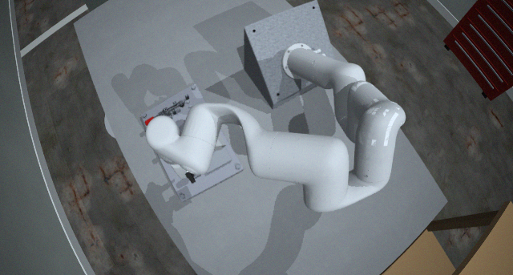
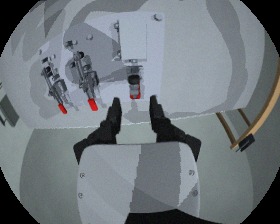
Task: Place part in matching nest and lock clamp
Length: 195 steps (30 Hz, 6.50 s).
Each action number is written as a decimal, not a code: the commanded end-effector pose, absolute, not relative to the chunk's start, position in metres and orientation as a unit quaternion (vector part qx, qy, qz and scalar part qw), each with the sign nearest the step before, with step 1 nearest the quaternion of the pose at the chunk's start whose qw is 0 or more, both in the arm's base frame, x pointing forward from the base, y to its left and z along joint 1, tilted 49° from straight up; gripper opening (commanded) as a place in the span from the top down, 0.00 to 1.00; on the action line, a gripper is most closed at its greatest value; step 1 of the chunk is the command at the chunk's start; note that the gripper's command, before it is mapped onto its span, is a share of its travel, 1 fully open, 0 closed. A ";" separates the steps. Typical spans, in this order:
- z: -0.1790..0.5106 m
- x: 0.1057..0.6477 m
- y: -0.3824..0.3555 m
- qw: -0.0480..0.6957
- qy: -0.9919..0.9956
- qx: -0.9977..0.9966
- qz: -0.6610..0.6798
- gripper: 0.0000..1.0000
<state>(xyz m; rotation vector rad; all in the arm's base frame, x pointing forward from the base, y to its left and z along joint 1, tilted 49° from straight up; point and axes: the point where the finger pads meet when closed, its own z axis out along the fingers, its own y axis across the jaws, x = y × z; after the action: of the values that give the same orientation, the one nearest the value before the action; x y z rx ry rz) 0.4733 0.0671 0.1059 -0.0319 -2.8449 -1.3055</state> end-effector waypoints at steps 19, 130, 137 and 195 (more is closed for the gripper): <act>0.092 0.474 0.084 0.004 -0.909 -0.010 -0.417 0.53; 0.069 0.477 0.110 0.004 -0.909 -0.010 -0.417 1.00; 0.069 0.480 0.110 0.004 -0.909 -0.010 -0.417 1.00; 0.052 0.522 0.128 0.004 -0.909 -0.010 -0.417 1.00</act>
<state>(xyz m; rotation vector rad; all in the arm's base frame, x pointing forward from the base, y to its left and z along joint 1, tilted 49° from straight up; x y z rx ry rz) 0.5198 0.1266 0.0535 -0.0320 -2.8466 -1.3057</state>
